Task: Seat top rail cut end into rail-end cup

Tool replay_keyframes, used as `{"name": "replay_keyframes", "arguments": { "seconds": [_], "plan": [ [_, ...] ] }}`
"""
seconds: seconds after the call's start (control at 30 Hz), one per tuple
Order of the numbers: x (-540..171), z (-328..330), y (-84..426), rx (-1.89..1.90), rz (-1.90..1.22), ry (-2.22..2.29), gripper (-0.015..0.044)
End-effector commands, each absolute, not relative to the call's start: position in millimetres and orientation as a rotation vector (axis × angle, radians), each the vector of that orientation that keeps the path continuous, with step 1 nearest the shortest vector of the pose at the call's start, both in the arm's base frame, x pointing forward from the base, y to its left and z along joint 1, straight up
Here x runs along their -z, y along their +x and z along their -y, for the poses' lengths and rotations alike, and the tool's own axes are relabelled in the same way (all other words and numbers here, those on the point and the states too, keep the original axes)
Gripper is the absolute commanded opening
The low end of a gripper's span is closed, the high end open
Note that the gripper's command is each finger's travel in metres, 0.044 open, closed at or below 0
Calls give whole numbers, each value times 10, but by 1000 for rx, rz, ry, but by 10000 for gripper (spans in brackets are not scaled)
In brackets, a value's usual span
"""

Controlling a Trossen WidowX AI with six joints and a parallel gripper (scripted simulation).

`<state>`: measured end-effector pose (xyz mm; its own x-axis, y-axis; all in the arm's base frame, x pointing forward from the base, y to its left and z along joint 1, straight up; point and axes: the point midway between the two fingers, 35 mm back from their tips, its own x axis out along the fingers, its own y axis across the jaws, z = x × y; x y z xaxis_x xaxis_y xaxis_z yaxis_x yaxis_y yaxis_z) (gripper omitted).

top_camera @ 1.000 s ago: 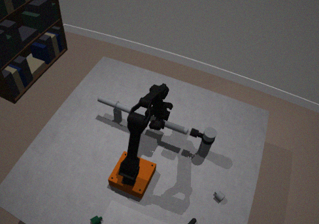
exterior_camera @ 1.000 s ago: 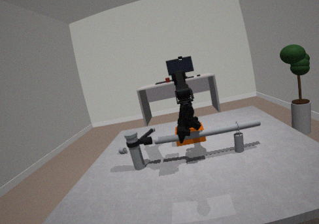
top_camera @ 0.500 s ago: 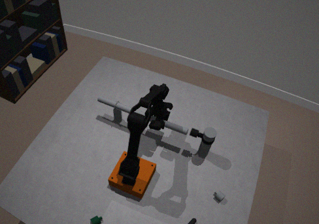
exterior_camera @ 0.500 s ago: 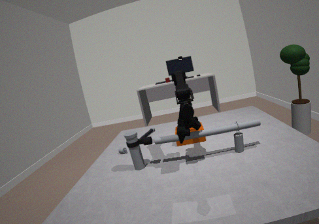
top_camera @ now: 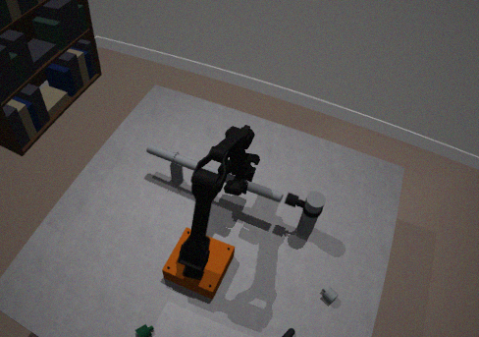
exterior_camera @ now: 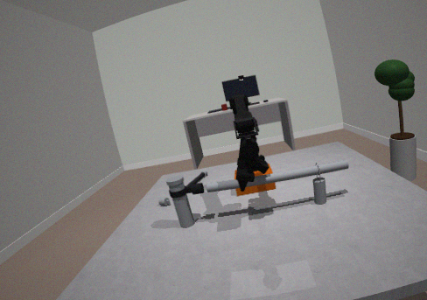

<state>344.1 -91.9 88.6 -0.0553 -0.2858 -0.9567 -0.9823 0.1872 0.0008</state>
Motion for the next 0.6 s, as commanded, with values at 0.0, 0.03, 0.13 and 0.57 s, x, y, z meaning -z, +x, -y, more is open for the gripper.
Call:
{"name": "replay_keyframes", "arguments": {
  "seconds": [0.0, 0.03, 0.13, 0.57],
  "plan": [
    [-949, 951, 3484, -922, -1520, -1273, 0],
    [-953, 954, 3487, -922, -1520, -1273, 0],
    [-963, 961, 3493, -922, -1520, -1273, 0],
    [-965, 1042, 3478, -929, -1522, -1271, 0]
  ]
}}
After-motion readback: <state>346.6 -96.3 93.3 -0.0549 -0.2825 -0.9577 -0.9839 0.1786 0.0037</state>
